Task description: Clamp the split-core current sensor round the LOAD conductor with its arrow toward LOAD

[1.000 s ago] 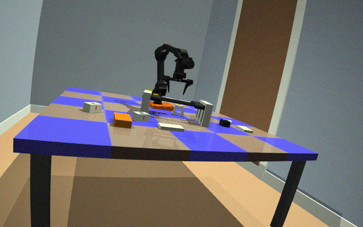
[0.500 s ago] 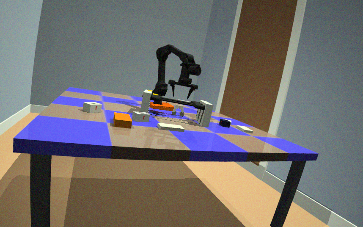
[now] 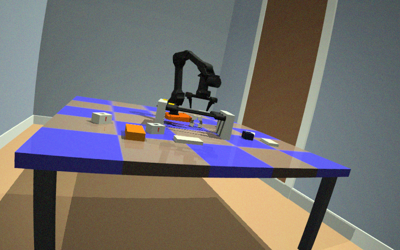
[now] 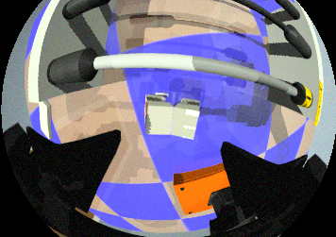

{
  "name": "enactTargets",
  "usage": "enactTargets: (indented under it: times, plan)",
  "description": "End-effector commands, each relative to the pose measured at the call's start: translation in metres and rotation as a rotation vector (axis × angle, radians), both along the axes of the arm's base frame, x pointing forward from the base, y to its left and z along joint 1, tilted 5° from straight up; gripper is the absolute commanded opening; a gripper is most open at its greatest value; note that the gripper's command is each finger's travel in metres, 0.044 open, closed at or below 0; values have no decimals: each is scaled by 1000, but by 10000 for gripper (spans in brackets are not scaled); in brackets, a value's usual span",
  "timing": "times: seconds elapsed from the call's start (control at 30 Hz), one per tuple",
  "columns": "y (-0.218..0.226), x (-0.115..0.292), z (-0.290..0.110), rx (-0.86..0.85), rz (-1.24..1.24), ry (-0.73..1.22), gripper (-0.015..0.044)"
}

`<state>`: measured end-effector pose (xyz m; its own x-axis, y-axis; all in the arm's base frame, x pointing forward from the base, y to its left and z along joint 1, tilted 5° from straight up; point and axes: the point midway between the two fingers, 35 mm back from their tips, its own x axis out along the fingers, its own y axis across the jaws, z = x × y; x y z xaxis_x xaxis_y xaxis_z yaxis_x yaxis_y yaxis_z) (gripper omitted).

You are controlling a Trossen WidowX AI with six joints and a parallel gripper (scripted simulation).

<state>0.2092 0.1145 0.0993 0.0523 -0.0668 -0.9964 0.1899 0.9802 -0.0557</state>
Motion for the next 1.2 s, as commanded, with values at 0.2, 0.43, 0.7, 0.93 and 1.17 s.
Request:
enactTargets:
  times: [0.2, 0.43, 0.7, 0.93, 1.17]
  plan:
    - [-1, 0, -18, 3, 0, 4, 440]
    - [-2, -1, -30, 3, 0, 4, 440]
    - [-3, 0, -27, 0, -6, 1, 309]
    - [-3, 0, -27, 0, -6, 1, 203]
    - [-2, 0, -26, 0, -6, 1, 137]
